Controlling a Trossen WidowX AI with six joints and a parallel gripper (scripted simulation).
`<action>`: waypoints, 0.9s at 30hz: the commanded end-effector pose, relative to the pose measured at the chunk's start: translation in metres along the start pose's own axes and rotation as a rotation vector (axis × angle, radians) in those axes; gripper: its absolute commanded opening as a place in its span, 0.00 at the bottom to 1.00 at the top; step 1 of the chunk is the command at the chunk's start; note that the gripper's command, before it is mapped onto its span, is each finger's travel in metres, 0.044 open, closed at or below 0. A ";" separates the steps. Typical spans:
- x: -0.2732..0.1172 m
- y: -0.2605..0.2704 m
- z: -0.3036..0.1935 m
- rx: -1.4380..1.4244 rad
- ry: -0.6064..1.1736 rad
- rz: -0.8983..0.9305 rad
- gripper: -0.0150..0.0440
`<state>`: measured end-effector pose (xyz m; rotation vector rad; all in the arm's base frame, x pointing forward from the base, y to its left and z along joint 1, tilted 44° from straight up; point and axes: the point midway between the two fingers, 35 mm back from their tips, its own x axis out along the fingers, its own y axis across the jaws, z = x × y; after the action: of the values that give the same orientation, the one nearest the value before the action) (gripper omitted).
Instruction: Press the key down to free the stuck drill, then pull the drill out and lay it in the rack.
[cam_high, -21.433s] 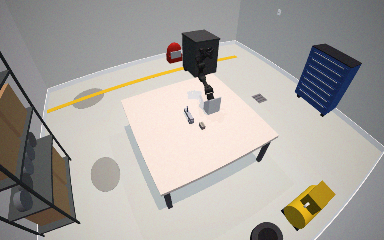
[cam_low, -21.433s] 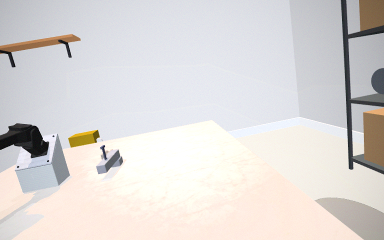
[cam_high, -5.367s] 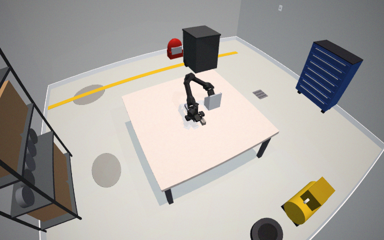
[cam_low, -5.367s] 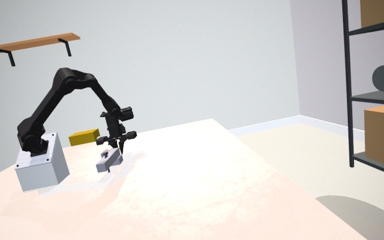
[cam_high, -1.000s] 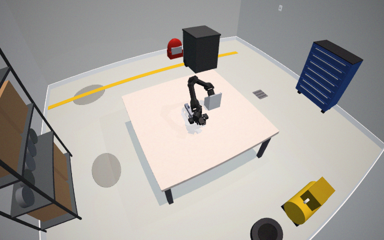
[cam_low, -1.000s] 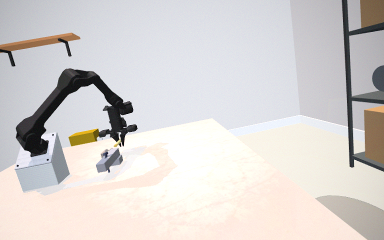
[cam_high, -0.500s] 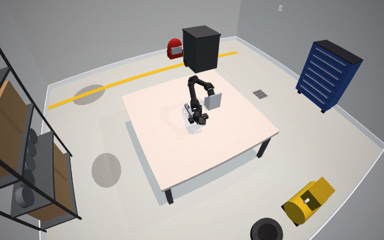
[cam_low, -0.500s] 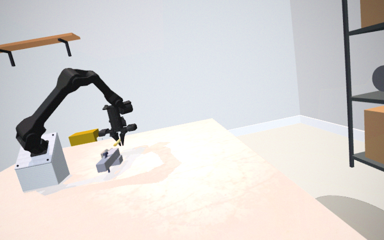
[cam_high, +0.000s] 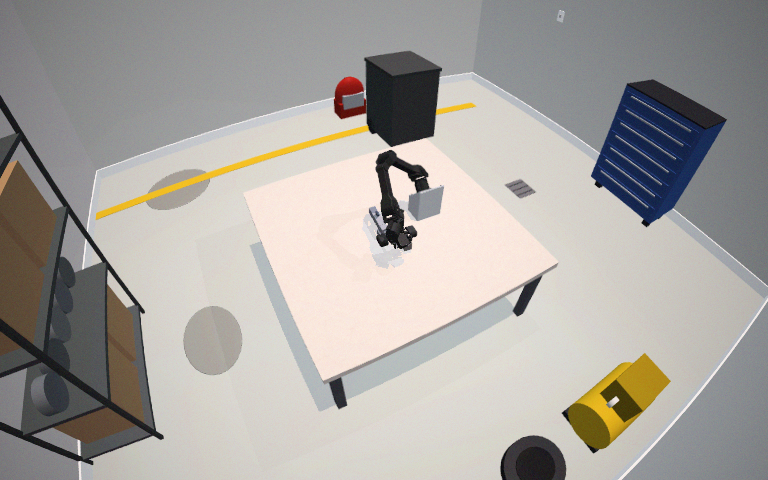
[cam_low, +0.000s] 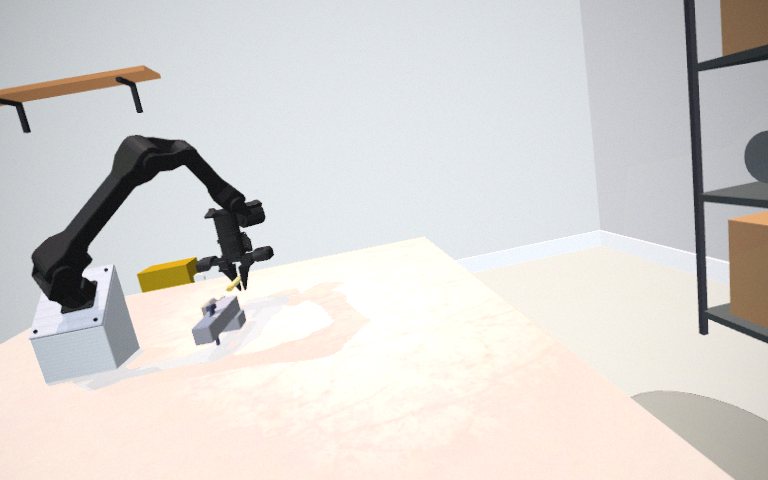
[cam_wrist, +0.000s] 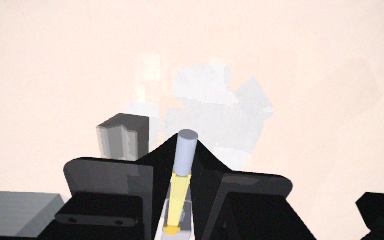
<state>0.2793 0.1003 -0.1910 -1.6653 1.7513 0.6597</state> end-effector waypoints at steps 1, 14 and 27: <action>-0.003 -0.001 0.000 0.006 -0.005 0.000 0.25; -0.006 -0.001 -0.001 0.006 -0.005 0.000 0.25; -0.009 -0.001 -0.001 0.006 -0.005 0.000 0.25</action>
<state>0.2789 0.1030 -0.1858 -1.6655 1.7521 0.6601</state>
